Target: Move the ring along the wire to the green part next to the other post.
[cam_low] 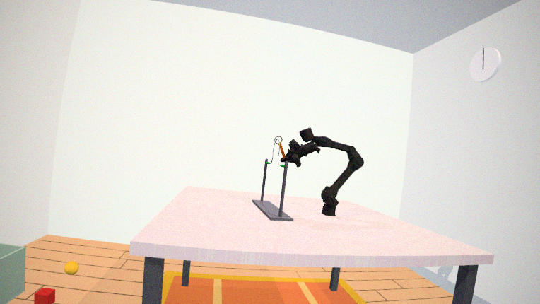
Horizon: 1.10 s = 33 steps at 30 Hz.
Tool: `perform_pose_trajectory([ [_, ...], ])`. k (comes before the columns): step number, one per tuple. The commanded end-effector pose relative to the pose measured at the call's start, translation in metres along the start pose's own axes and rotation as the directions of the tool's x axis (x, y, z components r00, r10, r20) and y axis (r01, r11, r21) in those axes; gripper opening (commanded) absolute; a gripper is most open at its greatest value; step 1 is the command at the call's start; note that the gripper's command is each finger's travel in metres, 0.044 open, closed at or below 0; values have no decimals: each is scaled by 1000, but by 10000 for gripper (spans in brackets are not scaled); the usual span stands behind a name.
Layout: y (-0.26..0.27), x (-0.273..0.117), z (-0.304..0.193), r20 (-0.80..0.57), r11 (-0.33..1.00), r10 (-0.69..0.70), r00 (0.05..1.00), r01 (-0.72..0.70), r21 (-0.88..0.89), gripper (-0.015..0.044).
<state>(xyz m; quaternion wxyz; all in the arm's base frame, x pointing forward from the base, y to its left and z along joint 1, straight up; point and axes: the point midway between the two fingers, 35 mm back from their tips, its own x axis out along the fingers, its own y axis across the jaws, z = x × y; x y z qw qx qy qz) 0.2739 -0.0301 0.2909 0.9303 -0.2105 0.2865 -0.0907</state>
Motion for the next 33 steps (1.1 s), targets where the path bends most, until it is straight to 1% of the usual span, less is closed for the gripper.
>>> perform_pose_trajectory([
  [1,-3,0,-1,8,997,-49,999,49,-58,-150],
  [16,-12,1,0,59,951,-186,981,195,-240,-150],
  [33,-22,-1,3,141,840,-317,938,346,-418,-150],
])
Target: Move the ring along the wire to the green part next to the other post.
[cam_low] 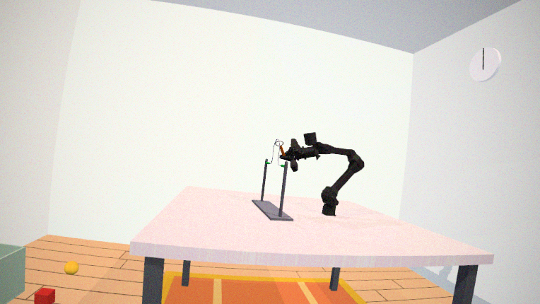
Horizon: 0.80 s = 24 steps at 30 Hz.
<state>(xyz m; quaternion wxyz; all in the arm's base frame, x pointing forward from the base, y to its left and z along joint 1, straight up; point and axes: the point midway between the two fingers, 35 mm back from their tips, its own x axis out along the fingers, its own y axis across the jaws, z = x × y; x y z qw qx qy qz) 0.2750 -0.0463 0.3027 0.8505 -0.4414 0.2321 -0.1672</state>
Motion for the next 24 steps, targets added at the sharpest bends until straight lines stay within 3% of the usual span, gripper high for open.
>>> perform_pose_trajectory([
  [1,-2,0,-2,4,998,-43,999,43,-54,-150],
  [24,-16,0,1,89,905,-248,965,263,-334,-150],
])
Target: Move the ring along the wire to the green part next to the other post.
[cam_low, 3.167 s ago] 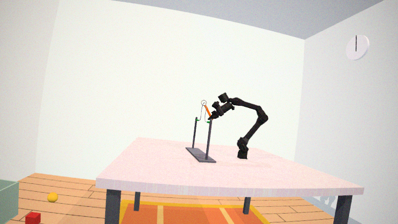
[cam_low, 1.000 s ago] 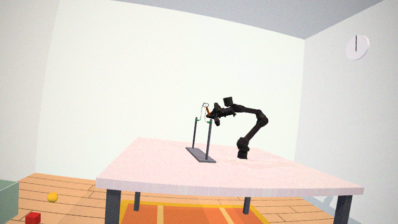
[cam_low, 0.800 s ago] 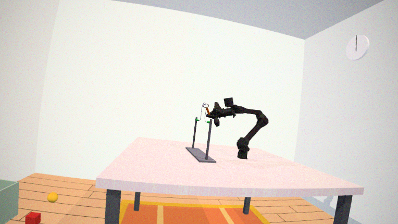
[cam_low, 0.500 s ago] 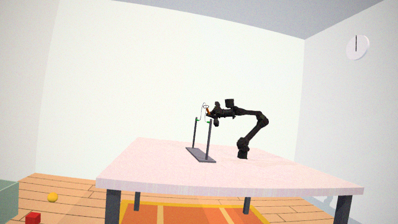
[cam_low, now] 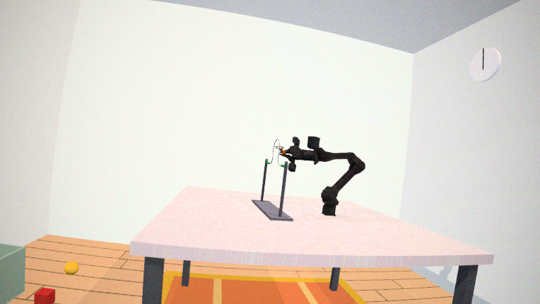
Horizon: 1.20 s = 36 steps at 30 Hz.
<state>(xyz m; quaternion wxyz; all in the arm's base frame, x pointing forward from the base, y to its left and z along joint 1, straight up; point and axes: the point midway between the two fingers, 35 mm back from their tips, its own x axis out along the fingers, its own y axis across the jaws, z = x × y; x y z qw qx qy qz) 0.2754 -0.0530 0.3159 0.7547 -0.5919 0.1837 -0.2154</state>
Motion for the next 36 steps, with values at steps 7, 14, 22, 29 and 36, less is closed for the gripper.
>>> perform_pose_trajectory([
  [7,-5,0,-2,17,986,-98,995,100,-134,-150],
  [14,-8,0,-1,38,965,-154,987,159,-211,-150],
  [22,-10,0,-1,58,940,-198,979,206,-271,-150],
  [29,-7,1,-2,69,925,-220,973,231,-301,-150],
  [36,0,2,-6,66,929,-214,975,224,-293,-150],
])
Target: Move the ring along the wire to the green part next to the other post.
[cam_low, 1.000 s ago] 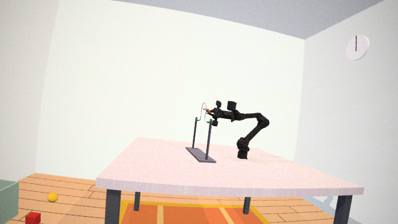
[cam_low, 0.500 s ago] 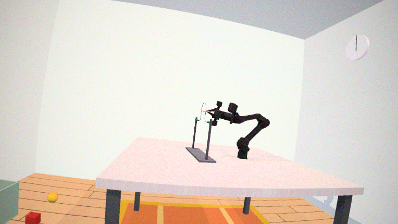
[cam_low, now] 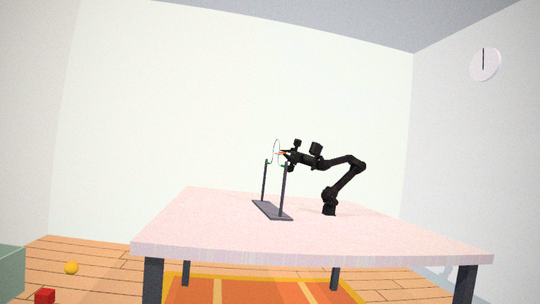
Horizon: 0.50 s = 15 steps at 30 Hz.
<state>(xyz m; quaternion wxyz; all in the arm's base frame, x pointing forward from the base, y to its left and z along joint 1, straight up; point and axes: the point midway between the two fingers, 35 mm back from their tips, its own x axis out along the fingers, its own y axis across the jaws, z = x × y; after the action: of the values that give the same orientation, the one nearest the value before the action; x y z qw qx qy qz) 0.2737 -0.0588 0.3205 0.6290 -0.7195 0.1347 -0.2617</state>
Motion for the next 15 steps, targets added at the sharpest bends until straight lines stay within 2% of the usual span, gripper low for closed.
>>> perform_pose_trajectory([
  [1,8,-1,0,5,1000,10,1000,-10,8,-150],
  [15,40,-6,2,-6,978,128,992,-126,166,-150],
])
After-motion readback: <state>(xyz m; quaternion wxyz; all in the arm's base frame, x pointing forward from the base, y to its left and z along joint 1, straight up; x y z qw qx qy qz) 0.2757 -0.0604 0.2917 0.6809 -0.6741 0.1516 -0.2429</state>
